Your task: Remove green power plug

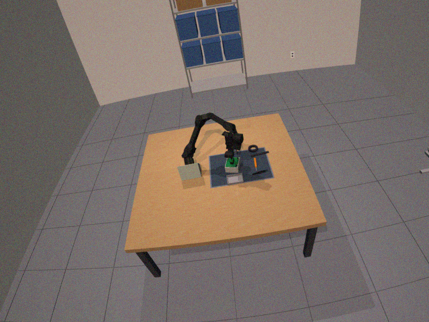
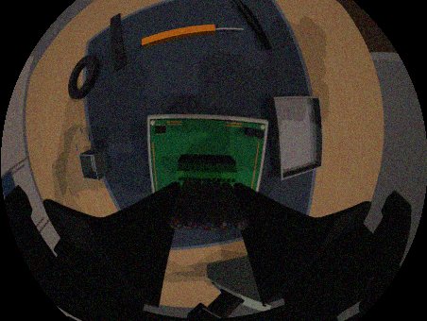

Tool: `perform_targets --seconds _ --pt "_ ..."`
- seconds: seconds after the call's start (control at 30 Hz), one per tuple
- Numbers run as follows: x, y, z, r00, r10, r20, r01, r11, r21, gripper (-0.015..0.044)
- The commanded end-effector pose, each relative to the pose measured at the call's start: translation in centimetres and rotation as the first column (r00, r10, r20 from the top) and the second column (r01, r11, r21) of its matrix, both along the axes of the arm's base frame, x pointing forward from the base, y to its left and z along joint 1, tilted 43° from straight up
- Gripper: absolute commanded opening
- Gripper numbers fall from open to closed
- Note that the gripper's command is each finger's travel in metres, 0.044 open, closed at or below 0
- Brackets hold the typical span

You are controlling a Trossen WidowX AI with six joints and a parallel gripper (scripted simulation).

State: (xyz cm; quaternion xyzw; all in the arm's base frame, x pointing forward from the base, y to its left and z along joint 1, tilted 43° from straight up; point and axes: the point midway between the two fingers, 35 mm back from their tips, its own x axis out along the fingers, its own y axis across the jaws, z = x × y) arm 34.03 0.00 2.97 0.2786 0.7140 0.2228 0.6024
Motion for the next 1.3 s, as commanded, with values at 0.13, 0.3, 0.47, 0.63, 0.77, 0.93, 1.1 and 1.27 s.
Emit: perform_targets --seconds 0.13,0.3,0.47,0.63,0.77,0.93,1.1,1.27 --pt "0.1 -0.8 1.2 1.000 0.003 -0.006 -0.003 0.999 -0.035 0.0000" --pt "0.3 -1.2 2.3 1.000 0.012 -0.008 -0.013 0.996 -0.087 0.0000" --pt "0.2 -2.1 1.9 1.000 -0.009 -0.005 0.009 1.000 0.027 0.0000" --pt "0.1 -2.7 1.2 1.000 -0.027 -0.005 0.028 0.991 0.130 0.0000" --pt "0.1 -2.6 1.4 1.000 -0.023 -0.005 0.023 0.994 0.107 0.0000" --pt "0.3 -1.8 2.3 1.000 0.001 -0.006 -0.001 1.000 -0.027 0.0000" --pt "0.5 -1.2 3.0 1.000 0.020 -0.010 -0.021 0.991 -0.131 0.0000" --pt "0.4 -1.6 2.8 1.000 0.013 -0.008 -0.013 0.996 -0.091 0.0000"
